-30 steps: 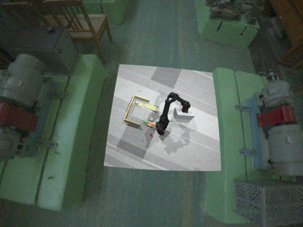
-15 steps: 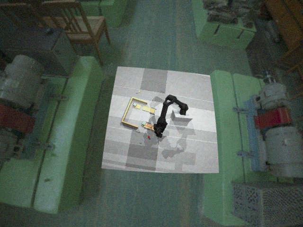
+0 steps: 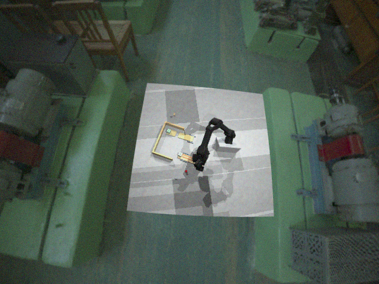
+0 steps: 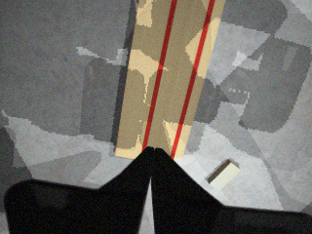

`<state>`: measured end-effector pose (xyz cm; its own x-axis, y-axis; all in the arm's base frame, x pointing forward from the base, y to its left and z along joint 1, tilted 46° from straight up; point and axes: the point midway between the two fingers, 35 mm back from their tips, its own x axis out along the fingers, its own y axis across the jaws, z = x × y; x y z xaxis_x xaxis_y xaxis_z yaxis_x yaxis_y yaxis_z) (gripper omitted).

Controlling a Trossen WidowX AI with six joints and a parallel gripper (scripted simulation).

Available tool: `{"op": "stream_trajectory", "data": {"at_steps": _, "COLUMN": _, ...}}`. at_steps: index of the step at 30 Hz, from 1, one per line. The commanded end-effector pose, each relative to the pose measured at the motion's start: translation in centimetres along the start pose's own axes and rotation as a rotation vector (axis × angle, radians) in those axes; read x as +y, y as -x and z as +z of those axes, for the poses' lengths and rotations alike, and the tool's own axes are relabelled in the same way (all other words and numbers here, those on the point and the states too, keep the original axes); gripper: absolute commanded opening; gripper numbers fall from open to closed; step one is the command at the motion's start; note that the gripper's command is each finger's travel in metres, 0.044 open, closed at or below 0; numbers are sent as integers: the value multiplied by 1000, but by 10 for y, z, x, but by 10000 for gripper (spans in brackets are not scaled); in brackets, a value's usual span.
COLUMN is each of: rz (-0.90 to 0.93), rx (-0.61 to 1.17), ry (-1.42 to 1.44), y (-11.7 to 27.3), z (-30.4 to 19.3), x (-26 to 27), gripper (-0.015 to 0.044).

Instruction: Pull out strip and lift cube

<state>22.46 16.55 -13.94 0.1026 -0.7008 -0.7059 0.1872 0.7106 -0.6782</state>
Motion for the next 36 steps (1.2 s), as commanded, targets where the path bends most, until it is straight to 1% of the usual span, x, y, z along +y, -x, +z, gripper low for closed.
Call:
{"op": "stream_trajectory", "data": {"at_steps": 1, "rz": 2, "rx": 6, "ry": -38, "y": 3, "z": 10, "x": 0, "gripper": 53}}
{"op": "stream_trajectory", "data": {"at_steps": 3, "rz": 1, "rx": 5, "ry": -73, "y": 2, "z": 21, "x": -2, "gripper": 105}}
{"op": "stream_trajectory", "data": {"at_steps": 16, "rz": 0, "rx": 4, "ry": -74, "y": 4, "z": 60, "x": -6, "gripper": 440}}
{"op": "stream_trajectory", "data": {"at_steps": 36, "rz": 0, "rx": 2, "ry": -75, "y": 11, "z": 121, "x": -9, "gripper": 440}}
